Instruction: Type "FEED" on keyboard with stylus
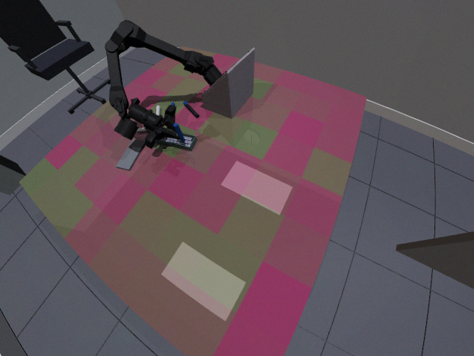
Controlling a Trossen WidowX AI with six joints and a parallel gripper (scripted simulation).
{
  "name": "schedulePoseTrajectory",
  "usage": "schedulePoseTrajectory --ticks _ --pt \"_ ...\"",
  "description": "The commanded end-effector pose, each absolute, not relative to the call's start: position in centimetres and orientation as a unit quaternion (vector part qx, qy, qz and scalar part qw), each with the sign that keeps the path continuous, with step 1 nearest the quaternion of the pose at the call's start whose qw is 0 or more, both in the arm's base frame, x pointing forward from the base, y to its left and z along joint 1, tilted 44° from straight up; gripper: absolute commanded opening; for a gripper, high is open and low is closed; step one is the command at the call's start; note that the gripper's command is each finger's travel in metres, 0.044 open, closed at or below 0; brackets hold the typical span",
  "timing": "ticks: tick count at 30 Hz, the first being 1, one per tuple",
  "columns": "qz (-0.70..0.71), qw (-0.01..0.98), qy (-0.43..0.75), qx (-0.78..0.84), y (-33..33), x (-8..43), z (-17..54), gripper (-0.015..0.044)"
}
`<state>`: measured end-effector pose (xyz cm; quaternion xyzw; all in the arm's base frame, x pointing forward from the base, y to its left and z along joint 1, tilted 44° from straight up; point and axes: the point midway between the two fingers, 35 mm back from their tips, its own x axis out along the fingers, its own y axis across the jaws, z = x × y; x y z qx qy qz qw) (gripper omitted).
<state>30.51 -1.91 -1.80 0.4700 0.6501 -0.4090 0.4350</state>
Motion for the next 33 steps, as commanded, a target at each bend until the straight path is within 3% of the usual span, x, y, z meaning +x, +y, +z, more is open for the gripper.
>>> schedulePoseTrajectory --ticks 1,23,26,29,33 --pt "-0.409 0.435 0.651 0.468 -1.9 30.4 -1.9 0.0081" --pt "-0.409 0.435 0.653 0.465 0.6 30.1 0.6 0.0085" --pt "-0.409 0.435 0.653 0.465 0.6 30.1 0.6 0.0065" --pt "-0.409 0.435 0.652 0.467 0.7 30.2 0.7 0.0000" --pt "-0.409 0.435 0.652 0.468 -0.2 30.2 -0.2 0.0000"
